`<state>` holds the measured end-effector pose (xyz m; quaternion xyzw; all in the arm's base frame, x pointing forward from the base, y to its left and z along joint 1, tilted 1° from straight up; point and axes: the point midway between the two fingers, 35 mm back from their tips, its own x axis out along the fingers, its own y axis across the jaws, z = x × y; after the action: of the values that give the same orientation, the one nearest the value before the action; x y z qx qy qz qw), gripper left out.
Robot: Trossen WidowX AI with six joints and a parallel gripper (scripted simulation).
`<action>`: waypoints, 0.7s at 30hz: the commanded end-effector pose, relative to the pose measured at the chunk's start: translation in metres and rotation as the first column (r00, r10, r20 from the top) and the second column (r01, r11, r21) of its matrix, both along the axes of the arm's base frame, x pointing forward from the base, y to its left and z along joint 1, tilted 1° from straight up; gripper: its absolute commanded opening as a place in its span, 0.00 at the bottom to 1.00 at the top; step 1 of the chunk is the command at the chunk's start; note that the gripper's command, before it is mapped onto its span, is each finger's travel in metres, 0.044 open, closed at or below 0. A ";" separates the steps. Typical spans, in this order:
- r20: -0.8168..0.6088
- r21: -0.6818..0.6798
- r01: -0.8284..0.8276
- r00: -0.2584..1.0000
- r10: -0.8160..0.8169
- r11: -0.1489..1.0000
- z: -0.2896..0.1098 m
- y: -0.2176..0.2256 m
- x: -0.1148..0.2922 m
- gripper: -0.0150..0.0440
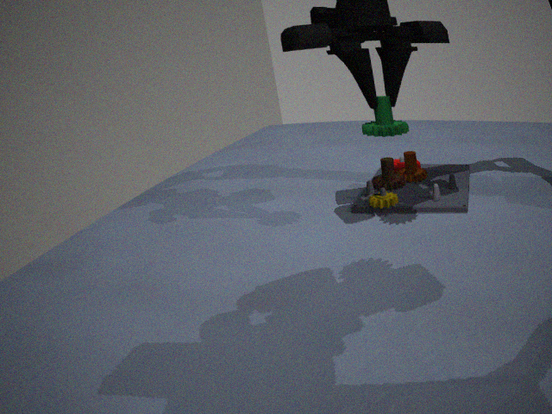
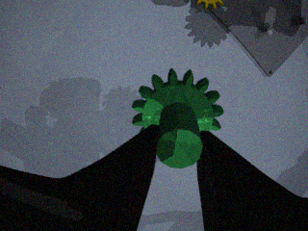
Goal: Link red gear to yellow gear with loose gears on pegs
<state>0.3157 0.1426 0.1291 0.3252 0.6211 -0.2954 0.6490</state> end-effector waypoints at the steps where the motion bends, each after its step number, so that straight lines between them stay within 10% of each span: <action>1: -0.002 -0.004 -0.003 1.000 0.003 1.000 -0.006 -0.009 0.008 0.25; 21: 0.001 -0.008 -0.007 1.000 0.007 1.000 -0.030 -0.054 0.040 0.25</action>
<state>0.3512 0.0966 0.1048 0.3220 0.6190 -0.2960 0.6523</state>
